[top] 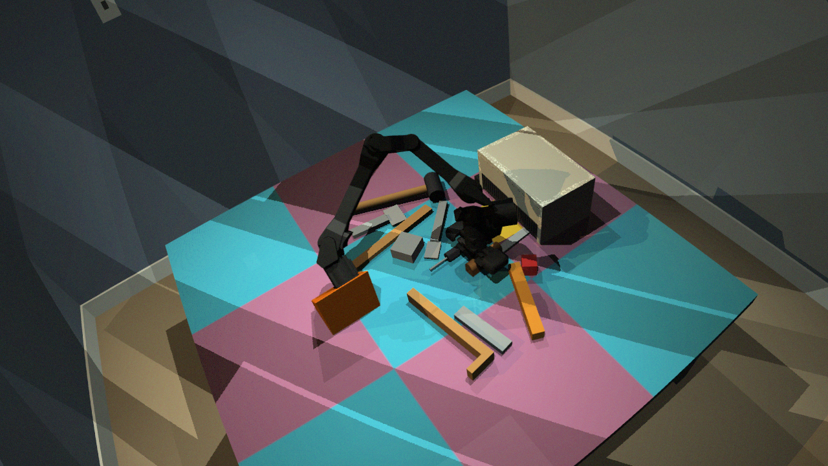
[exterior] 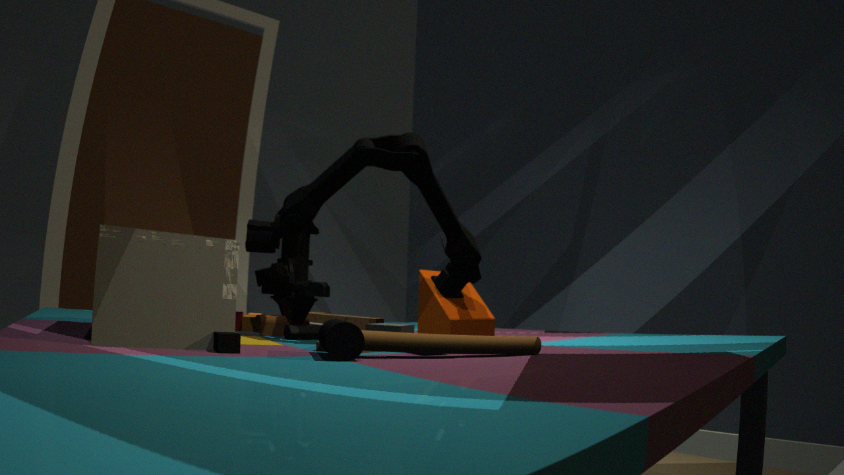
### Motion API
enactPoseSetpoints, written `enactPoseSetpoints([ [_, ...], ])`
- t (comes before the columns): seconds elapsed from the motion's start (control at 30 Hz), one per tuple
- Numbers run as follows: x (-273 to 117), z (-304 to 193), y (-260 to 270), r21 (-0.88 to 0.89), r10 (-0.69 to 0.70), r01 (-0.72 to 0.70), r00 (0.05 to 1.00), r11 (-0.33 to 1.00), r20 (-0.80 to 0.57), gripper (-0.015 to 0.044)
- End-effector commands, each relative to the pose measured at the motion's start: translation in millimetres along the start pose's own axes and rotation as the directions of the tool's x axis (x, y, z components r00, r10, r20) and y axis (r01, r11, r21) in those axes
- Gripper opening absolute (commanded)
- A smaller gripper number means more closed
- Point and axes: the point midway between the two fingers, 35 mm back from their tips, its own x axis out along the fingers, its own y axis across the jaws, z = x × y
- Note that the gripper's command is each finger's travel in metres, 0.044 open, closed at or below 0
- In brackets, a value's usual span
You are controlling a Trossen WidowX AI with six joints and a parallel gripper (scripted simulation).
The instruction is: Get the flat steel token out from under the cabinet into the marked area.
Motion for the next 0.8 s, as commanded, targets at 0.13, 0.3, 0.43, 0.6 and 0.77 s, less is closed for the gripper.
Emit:
enactPoseSetpoints([
  [0.13,-0.3,10.6,0.0,0.000,-0.001,0.001,1.000,1.000,0.004,0.0000],
  [0.3,-0.4,15.9,0.1,-0.001,-0.001,0.001,1.000,1.000,0.004,0.0000],
  [0.43,-0.4,20.1,0.2,-0.001,-0.001,0.001,1.000,1.000,0.004,0.0000],
  [0.6,-0.5,25.1,0.4,-0.001,-0.001,0.001,1.000,1.000,0.004,0.0000],
  [0.77,-0.5,30.2,0.6,-0.001,0.000,0.000,1.000,1.000,0.004,0.0000],
])
